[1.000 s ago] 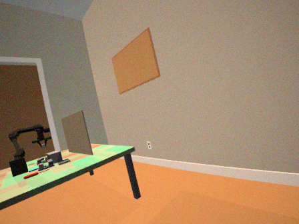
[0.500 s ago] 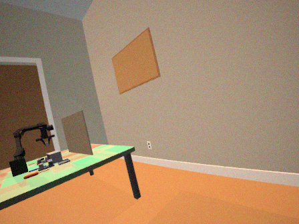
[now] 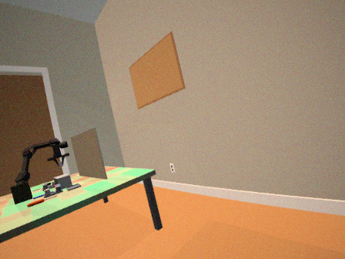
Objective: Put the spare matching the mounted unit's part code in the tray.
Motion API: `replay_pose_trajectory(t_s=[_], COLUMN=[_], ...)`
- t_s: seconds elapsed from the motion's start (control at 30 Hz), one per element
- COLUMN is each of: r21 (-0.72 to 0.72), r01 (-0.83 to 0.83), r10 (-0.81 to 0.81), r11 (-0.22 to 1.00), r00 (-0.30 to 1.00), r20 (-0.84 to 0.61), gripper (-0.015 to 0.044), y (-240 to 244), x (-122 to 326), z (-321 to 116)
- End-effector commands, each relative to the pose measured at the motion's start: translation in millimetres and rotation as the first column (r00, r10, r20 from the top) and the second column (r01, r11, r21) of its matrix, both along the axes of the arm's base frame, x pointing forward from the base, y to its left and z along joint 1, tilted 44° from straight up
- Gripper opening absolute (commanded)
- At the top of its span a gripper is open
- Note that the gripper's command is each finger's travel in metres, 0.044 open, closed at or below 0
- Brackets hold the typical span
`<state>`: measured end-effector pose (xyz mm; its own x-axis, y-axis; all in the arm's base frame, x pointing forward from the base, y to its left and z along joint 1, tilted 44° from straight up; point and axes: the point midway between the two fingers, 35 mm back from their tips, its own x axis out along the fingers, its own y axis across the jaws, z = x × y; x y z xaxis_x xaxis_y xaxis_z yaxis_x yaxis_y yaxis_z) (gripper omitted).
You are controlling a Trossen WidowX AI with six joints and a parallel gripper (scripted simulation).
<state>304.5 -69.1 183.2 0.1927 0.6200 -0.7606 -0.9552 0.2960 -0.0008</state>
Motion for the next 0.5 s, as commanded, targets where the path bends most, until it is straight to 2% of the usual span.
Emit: replay_pose_trajectory(t_s=[0.0, 0.47], r21=[-0.015, -0.014], r01=[0.004, -0.002], r10=[-0.004, 0.002], r11=[1.000, 1.000], r00=[1.000, 1.000], r20=[0.001, -0.003], gripper=[0.0000, 0.0000], y=[-25, -91], x=[8, 19], z=[-15, -65])
